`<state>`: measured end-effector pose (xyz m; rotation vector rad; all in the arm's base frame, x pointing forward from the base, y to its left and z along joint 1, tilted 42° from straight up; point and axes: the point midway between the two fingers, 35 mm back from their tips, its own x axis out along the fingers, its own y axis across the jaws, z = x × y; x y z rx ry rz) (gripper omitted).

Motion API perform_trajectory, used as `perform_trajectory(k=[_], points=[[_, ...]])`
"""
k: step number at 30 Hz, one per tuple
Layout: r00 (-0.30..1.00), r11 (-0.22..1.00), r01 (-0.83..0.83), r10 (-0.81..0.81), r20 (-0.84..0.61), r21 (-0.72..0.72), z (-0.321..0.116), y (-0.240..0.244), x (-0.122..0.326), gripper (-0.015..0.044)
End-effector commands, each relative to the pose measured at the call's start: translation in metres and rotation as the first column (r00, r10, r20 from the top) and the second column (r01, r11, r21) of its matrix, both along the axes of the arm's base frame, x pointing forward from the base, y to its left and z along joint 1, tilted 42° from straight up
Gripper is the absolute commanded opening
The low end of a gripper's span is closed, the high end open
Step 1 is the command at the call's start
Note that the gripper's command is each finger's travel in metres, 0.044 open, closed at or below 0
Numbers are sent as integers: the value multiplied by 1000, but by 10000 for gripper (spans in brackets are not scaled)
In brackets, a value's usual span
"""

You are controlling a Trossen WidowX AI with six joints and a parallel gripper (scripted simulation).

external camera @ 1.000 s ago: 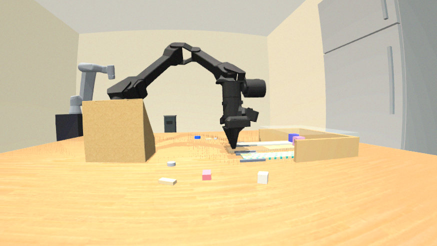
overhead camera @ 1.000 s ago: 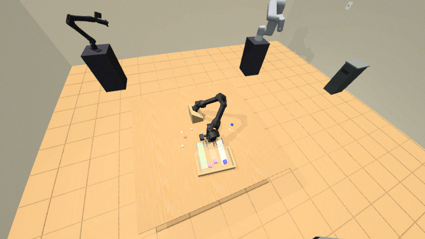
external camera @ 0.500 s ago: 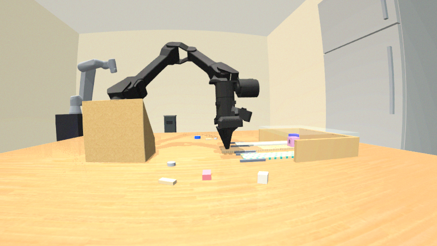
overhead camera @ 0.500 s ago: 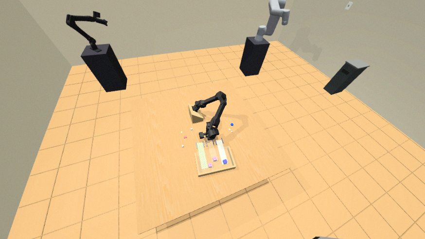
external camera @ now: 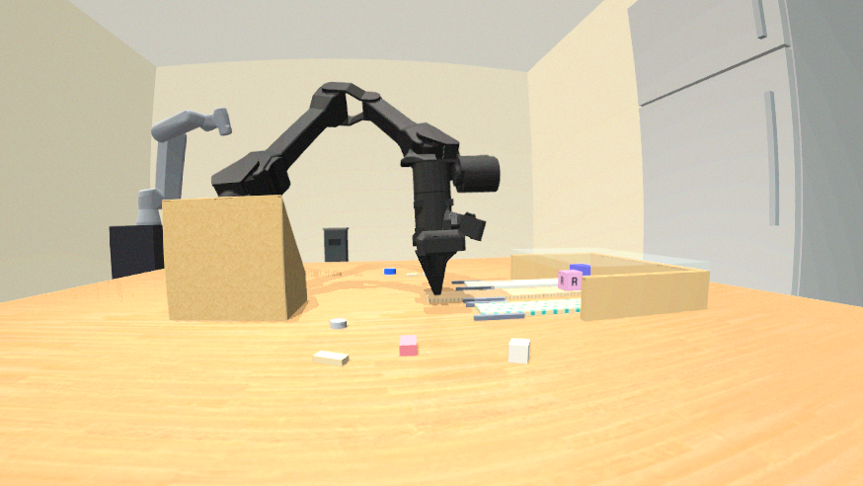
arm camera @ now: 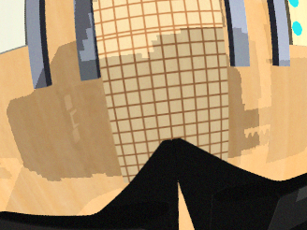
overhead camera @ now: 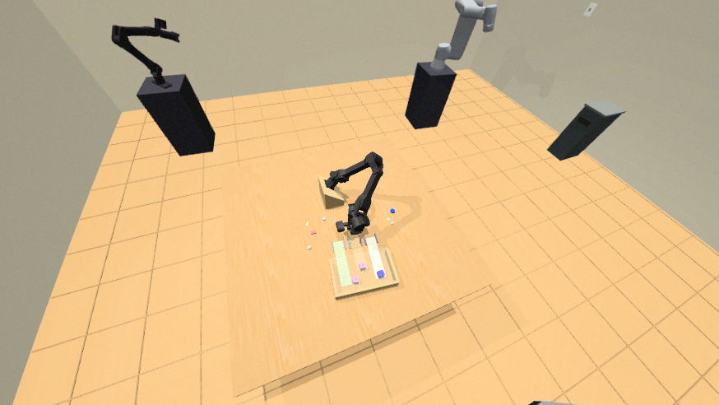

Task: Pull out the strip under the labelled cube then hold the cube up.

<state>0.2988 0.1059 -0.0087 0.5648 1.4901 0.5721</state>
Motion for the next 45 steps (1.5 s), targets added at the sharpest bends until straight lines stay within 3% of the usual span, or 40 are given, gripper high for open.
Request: perform_trajectory(k=[1,45], points=[[999,1000,-11,11,-37,2,-6,4,-17,0],[999,1000,-11,11,-39,2,-5,5,-58,0]])
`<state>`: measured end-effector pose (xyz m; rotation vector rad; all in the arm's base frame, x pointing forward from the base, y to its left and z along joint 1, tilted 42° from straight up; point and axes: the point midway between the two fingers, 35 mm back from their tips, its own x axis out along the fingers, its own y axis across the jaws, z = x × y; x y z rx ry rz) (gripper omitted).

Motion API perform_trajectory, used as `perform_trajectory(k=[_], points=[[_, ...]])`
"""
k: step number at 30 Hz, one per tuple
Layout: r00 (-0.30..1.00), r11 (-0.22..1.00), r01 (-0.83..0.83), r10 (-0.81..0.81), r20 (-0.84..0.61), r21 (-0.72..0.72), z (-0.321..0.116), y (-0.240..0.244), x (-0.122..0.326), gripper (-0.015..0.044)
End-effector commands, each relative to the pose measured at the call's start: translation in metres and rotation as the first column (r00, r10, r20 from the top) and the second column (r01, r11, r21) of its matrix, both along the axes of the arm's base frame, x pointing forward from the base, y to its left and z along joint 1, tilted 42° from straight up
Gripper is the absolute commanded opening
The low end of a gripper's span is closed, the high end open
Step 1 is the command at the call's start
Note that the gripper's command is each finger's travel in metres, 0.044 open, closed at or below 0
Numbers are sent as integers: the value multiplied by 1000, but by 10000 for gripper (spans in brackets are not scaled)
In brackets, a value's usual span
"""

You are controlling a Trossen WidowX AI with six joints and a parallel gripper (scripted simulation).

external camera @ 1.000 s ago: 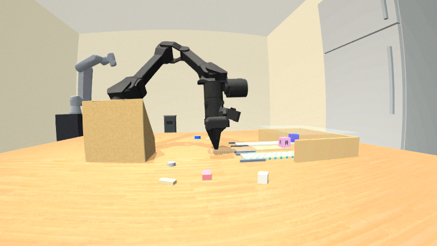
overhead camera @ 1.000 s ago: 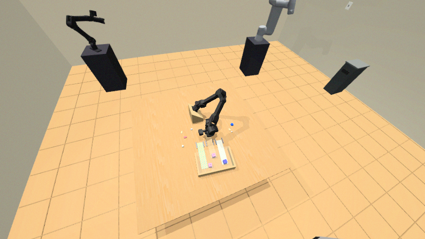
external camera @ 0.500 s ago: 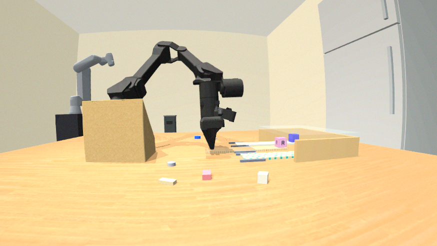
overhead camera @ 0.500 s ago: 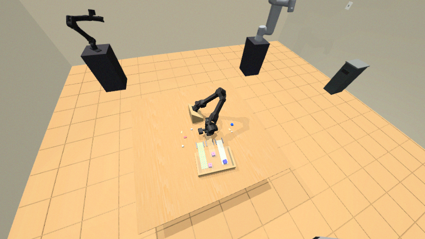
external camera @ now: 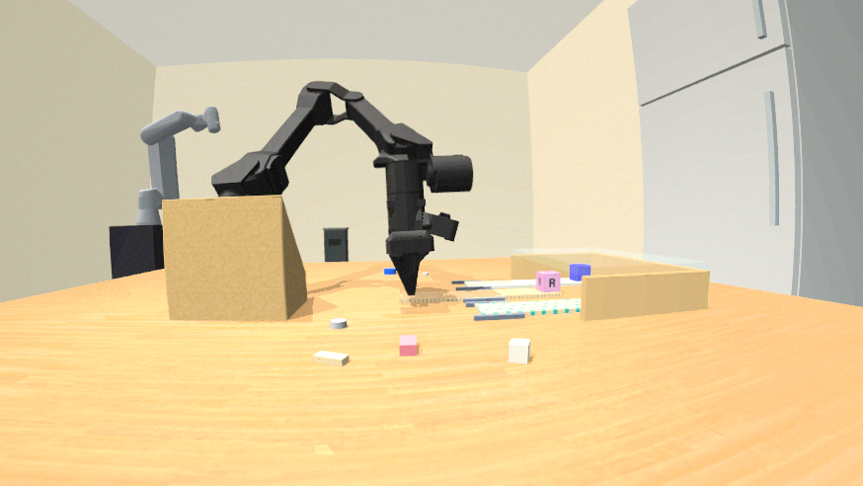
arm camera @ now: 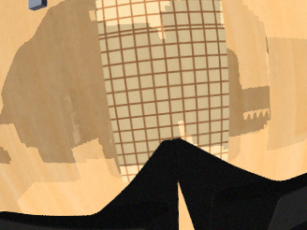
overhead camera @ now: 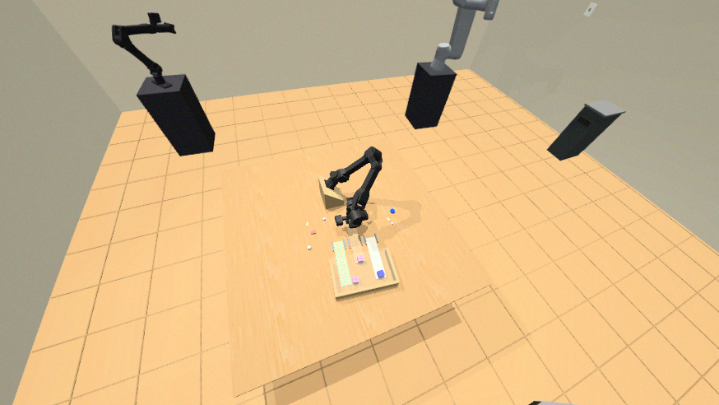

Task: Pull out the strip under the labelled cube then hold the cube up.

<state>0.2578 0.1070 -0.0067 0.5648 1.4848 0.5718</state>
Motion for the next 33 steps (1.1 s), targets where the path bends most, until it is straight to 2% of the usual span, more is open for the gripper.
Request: perform_trajectory(k=[1,33], points=[[999,1000,-13,13,-44,2,-6,4,-18,0],[999,1000,-13,13,-45,2,-5,4,-41,0]])
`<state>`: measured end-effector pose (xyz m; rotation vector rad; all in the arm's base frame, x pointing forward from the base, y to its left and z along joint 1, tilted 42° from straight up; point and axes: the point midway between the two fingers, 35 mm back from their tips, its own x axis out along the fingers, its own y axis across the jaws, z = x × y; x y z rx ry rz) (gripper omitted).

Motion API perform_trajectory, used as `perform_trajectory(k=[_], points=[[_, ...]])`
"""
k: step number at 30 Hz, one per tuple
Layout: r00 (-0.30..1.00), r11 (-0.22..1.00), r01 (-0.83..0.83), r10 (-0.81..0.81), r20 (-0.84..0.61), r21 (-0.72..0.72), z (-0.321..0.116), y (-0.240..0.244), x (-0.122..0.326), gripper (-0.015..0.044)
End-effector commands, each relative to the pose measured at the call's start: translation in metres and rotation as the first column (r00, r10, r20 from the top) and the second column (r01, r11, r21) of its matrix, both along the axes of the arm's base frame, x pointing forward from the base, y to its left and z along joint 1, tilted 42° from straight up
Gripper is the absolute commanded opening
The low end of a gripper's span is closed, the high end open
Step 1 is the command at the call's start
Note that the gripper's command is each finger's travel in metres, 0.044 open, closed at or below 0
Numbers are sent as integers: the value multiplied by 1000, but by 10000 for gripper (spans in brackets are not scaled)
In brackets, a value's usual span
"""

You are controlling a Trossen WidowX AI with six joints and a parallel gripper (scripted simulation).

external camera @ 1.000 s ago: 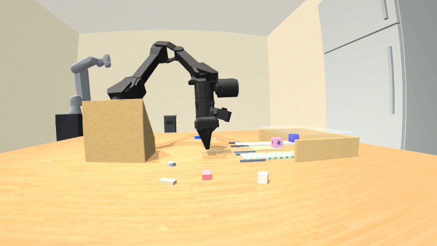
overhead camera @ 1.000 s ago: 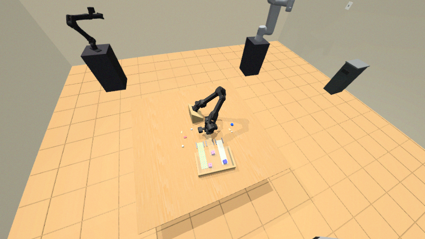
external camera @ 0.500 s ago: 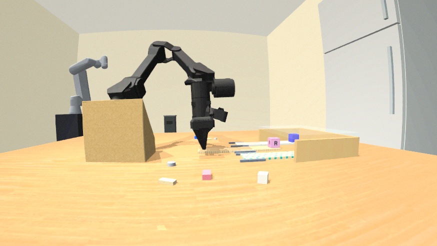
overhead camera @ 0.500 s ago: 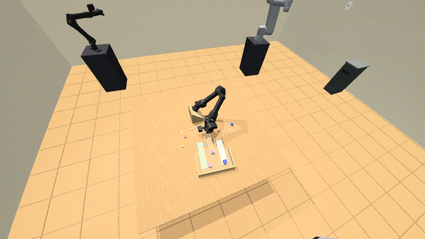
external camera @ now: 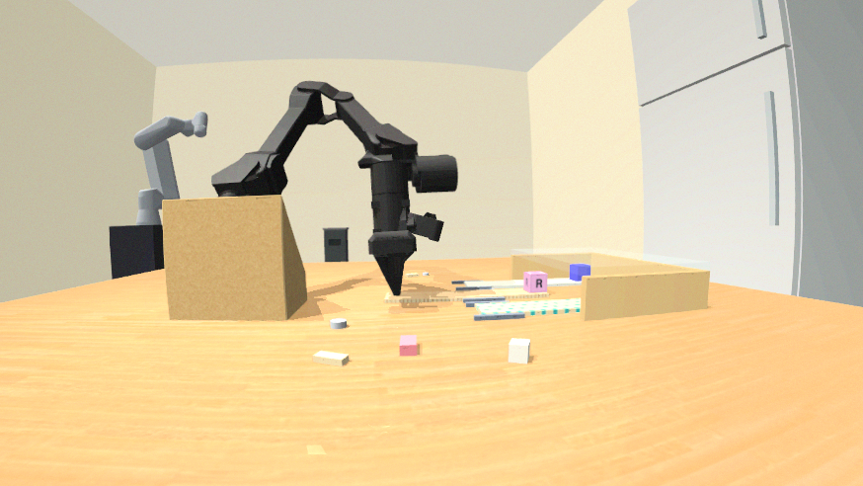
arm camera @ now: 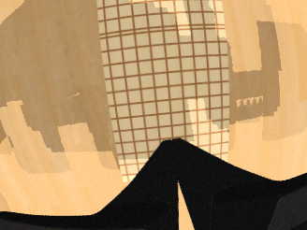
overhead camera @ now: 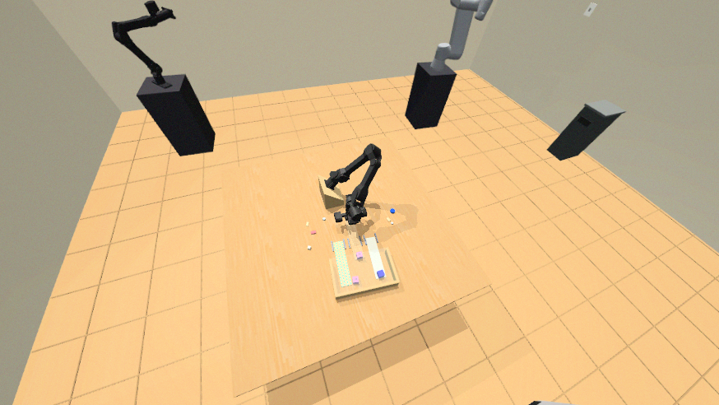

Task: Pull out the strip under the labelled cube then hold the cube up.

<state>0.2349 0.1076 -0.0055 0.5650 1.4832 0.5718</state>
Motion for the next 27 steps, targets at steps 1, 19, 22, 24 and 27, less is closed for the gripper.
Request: perform_trajectory(k=[1,19,22,24,27], points=[[999,1000,-14,14,-47,1,-7,4,-18,0],[999,1000,-14,14,-47,1,-6,4,-29,0],[999,1000,-14,14,-47,1,-6,4,-30,0],[999,1000,-14,14,-47,1,-6,4,-31,0],[999,1000,-14,14,-47,1,-6,4,-33,0]])
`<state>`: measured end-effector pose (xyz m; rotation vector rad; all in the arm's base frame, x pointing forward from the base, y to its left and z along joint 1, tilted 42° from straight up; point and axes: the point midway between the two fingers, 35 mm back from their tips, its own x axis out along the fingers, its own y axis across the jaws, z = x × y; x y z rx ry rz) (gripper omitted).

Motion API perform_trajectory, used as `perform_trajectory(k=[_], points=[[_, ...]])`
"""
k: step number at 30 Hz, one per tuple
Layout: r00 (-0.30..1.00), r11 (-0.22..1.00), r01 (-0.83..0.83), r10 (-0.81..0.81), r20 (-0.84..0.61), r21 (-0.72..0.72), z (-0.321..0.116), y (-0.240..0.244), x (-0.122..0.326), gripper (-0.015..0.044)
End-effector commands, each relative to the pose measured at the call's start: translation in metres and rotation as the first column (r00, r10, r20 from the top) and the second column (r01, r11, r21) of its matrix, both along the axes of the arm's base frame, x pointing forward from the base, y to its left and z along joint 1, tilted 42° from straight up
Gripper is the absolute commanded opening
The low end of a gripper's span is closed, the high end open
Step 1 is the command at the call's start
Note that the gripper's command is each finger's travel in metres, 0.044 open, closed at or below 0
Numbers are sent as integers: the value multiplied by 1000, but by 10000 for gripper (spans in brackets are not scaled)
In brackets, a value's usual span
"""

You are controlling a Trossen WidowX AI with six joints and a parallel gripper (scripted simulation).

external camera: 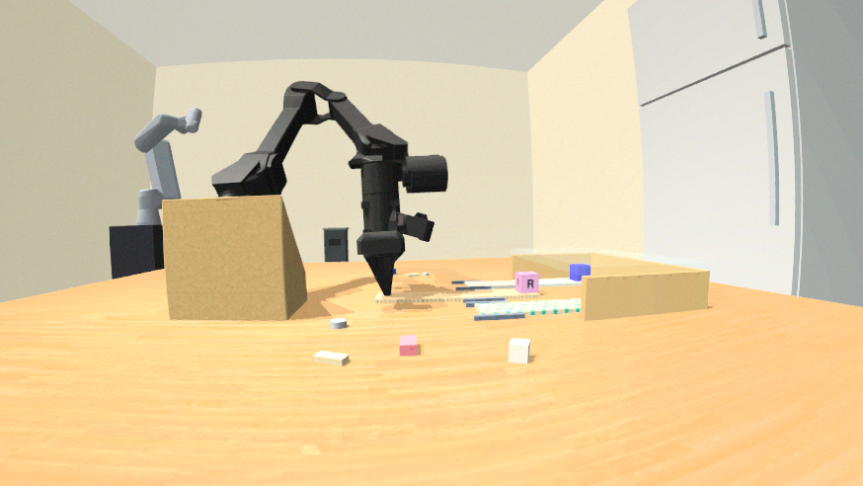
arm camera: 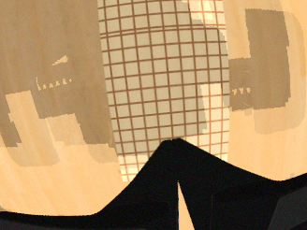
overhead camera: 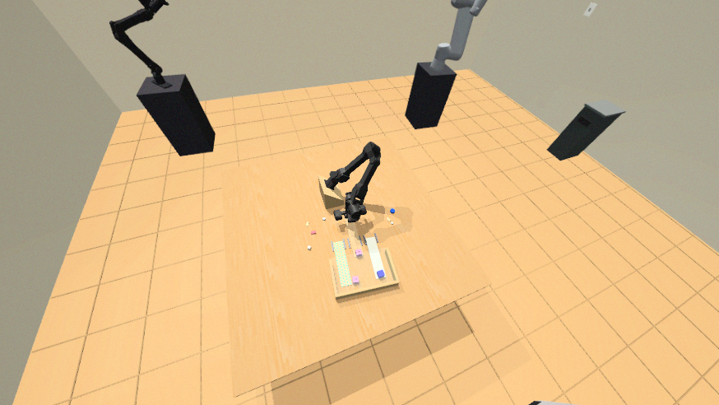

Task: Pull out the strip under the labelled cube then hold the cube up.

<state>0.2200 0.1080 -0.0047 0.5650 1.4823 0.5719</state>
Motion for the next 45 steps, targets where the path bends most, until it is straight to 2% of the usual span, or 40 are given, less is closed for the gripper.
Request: perform_trajectory(k=[1,45], points=[[999,1000,-14,14,-48,1,-7,4,-18,0],[999,1000,-14,14,-49,1,-6,4,-37,0]])
